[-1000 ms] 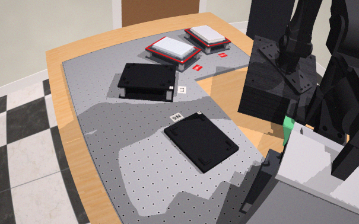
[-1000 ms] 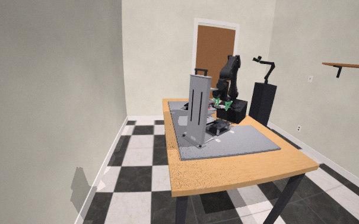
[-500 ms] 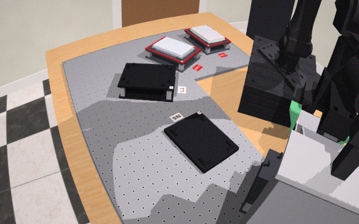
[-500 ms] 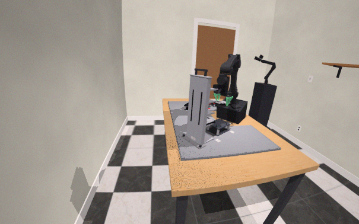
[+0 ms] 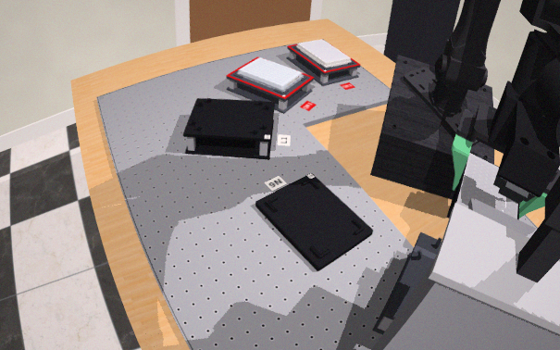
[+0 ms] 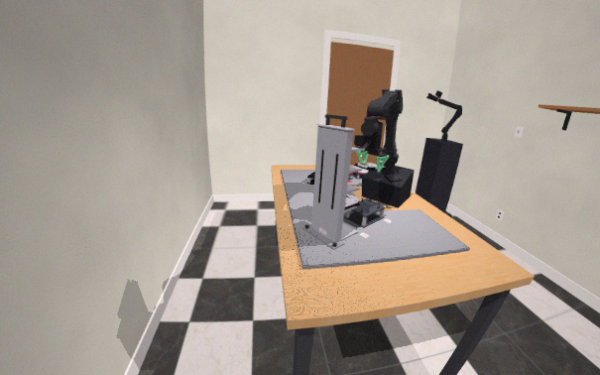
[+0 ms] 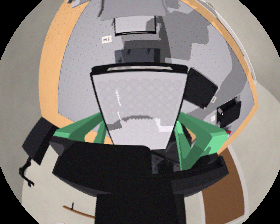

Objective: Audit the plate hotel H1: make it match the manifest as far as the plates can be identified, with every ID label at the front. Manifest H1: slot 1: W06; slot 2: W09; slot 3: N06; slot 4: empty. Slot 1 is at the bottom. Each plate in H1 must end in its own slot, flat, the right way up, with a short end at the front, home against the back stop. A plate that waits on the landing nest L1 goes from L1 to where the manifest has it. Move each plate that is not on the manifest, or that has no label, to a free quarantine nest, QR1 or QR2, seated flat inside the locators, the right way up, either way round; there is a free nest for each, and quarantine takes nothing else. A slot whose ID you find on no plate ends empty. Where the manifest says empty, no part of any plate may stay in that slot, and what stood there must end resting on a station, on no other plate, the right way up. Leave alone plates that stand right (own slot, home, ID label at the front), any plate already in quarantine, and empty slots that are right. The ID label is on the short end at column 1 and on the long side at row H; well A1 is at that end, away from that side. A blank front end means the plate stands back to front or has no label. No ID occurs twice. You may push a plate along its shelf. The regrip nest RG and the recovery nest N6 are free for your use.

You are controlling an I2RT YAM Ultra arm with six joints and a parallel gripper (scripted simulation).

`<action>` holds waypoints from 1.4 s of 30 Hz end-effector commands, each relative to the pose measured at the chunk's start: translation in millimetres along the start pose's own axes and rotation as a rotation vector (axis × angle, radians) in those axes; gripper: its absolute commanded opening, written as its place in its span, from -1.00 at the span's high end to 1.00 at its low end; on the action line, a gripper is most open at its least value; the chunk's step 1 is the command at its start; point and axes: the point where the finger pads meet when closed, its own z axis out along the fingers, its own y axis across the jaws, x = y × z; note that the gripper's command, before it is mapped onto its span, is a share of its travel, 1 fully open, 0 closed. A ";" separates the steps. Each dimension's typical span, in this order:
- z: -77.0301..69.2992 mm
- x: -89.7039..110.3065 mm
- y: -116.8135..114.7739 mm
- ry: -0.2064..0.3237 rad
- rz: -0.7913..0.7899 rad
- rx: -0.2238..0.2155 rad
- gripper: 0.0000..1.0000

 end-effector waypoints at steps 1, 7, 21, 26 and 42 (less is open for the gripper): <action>-4.7 7.4 -14.0 0.007 0.066 0.001 -0.72; -4.8 1.2 -25.7 -0.016 0.132 -0.006 -0.72; -9.3 -4.2 -59.7 -0.029 0.332 -0.009 -0.72; -9.2 -3.8 -57.8 -0.028 0.408 -0.010 -0.72; -4.7 6.3 -96.1 -0.009 0.649 -0.004 -0.72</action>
